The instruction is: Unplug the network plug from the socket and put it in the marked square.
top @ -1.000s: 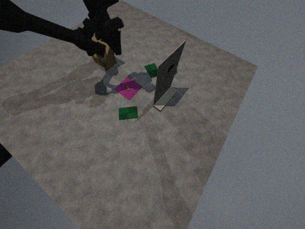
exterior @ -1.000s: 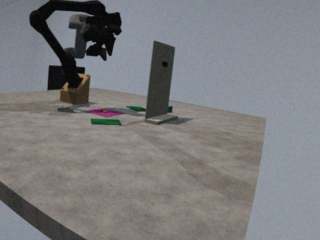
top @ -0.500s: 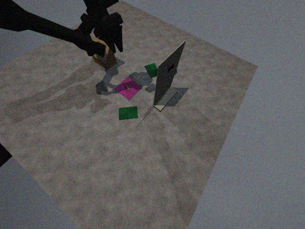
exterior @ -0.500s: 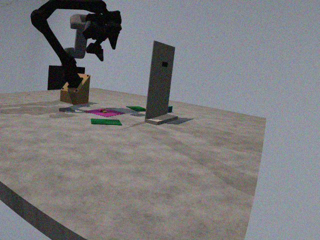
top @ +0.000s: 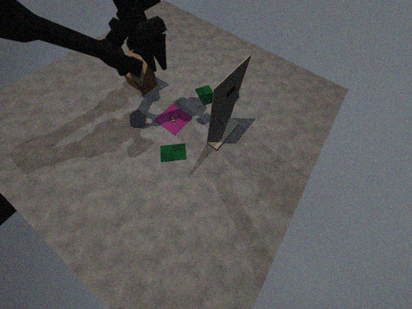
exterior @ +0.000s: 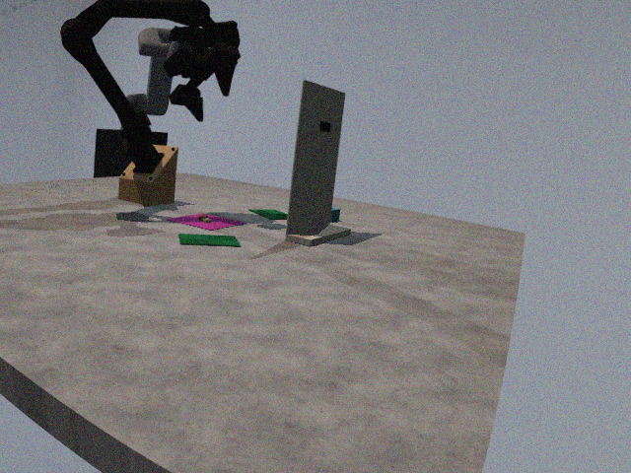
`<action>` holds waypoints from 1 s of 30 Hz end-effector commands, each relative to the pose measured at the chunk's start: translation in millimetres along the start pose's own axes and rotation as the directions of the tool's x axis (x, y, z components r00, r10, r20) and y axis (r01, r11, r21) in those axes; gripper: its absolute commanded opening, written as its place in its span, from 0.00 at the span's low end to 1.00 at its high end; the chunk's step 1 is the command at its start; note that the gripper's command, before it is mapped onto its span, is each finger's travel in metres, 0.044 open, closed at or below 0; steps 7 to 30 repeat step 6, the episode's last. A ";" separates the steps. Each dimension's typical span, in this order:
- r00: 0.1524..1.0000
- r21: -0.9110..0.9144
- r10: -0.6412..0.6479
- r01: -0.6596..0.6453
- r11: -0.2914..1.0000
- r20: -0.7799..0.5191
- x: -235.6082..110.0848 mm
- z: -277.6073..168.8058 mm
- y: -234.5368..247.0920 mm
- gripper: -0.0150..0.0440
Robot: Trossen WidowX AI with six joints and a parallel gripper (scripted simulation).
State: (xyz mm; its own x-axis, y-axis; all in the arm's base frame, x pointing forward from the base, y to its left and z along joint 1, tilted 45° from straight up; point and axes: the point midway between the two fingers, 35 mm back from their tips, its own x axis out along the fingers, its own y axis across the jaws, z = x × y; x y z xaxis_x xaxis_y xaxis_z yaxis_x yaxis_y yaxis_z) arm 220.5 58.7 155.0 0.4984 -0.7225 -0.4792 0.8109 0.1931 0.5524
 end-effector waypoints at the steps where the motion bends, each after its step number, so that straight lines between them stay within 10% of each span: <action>1: 1.000 0.005 -0.002 0.002 1.000 -0.001 -0.4 -0.3 0.2 1.00; 30: 1.000 0.005 -0.002 0.002 1.000 -0.001 -0.4 -0.3 0.2 1.00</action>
